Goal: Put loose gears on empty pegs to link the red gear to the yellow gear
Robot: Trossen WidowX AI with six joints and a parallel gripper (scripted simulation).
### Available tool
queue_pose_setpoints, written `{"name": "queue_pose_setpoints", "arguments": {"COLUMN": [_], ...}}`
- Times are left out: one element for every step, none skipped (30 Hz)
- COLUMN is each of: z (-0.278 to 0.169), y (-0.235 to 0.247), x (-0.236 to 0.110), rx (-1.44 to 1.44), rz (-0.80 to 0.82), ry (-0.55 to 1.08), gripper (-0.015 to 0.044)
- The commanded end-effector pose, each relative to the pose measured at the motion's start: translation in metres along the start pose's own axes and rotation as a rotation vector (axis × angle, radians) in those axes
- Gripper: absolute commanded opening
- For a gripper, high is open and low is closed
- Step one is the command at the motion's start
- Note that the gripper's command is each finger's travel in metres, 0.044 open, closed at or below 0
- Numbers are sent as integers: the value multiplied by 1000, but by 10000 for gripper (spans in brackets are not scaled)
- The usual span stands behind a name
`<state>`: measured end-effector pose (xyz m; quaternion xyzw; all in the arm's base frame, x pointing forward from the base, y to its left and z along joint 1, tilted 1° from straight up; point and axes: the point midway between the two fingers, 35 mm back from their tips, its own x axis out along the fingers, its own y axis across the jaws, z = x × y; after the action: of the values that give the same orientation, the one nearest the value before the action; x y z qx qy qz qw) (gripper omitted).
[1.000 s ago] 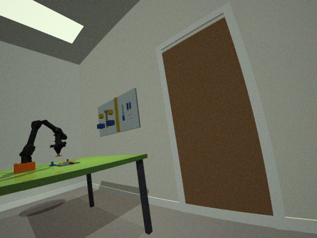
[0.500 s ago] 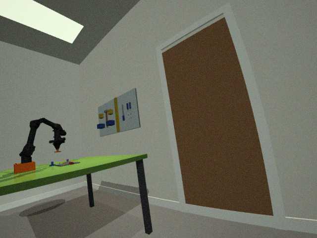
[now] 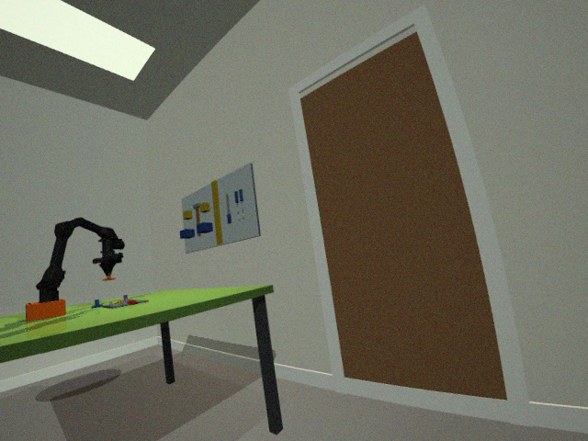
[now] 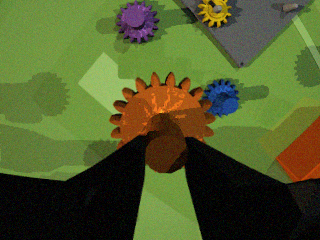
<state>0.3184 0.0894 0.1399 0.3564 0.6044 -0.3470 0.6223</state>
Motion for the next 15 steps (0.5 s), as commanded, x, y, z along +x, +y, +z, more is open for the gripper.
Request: {"name": "queue_pose_setpoints", "arguments": {"z": [9,11,13,16,18,20,22,25,27,29,32,34,36,38,41], "y": [-3,-4,-5,-6,-7,-7,-8,-9,-10,-11,-12,-13,-14,-15,-16], "x": [3,4,5,5,6,7,8,8,9,10,11,12,12,13,14], "rx": [-1,-1,-1,-2,-2,-2,-2,-2,-2,-2,-2,-2,-2,-2,-2], "rz": [-2,-2,-2,-3,-3,-3,-3,-3,-3,-3,-3,-3,-3,-3,-3], "ry": [-4,-5,-5,-5,-5,-5,-5,-6,-6,-6,-6,-6,-6,-7,-7], "gripper": [0,0,0,0,0,0,0,0,0,0,0,0,0,0,0]}}
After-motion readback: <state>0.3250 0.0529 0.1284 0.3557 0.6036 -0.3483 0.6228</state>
